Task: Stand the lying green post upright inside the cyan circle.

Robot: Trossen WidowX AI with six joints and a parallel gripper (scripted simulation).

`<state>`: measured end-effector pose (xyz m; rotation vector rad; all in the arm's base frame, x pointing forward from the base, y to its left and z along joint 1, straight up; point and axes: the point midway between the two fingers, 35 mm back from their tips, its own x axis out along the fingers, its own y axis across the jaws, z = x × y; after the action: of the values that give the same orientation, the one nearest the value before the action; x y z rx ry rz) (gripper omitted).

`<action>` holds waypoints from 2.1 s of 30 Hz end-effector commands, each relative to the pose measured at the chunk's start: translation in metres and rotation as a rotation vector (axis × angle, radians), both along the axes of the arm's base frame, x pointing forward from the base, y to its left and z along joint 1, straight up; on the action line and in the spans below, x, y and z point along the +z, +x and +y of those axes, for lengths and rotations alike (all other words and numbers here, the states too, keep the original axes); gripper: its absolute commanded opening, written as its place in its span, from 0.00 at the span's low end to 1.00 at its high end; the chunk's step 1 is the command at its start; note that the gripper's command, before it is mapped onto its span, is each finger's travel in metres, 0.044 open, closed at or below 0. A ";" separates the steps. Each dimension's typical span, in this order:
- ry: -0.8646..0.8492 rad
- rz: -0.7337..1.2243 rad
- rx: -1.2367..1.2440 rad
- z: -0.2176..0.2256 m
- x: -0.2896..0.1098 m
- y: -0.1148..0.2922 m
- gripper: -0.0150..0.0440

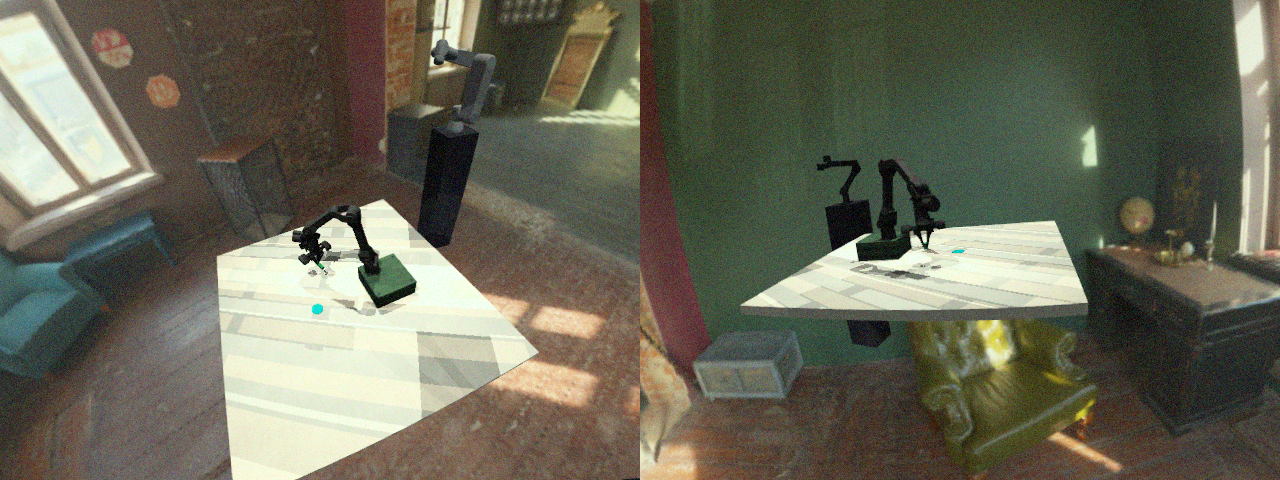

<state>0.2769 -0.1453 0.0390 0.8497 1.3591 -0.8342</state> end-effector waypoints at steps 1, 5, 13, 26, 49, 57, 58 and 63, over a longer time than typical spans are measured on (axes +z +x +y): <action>-0.004 -0.004 0.003 -0.001 0.009 0.001 0.29; -0.006 -0.002 0.005 -0.001 0.017 0.000 0.29; -0.009 0.004 0.011 -0.001 0.031 -0.003 0.29; -0.014 0.008 0.179 0.016 0.040 0.007 0.29; -0.029 0.012 0.767 0.080 0.045 0.038 0.29; -0.035 0.013 0.971 0.105 0.048 0.045 0.29; -0.036 0.013 0.996 0.108 0.048 0.045 0.29; -0.040 0.013 1.124 0.124 0.049 0.049 0.29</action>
<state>0.3228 -0.0305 0.0867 0.0291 1.5336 -0.0355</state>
